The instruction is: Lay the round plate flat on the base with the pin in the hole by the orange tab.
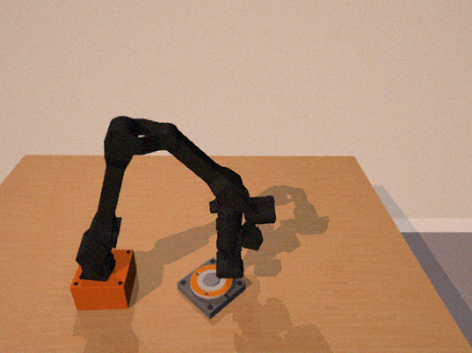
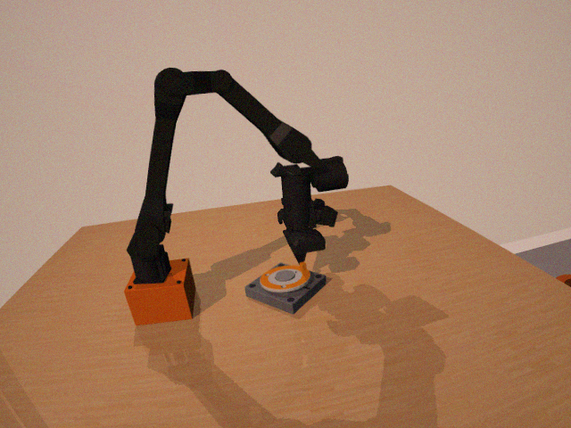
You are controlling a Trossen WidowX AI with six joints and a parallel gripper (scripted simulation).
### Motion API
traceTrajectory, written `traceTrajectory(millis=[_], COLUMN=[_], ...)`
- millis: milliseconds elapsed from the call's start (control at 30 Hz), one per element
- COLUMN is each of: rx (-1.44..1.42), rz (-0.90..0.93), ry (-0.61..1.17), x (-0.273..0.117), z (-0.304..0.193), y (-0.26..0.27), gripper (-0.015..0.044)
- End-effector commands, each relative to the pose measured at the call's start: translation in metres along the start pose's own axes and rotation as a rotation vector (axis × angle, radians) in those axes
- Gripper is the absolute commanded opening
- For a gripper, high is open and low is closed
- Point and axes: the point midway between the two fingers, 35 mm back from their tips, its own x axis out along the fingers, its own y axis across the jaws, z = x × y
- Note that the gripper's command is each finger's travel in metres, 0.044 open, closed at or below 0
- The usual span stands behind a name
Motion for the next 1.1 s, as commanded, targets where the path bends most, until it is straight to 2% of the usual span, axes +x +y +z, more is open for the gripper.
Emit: traceTrajectory(millis=[0,1067], rx=[-0.002,-0.002], rz=[-0.004,-0.008], ry=[-0.007,-0.007], x=[-0.001,-0.003], z=[0.005,0.007], y=[-0.005,-0.047], gripper=[0.0,0.0])
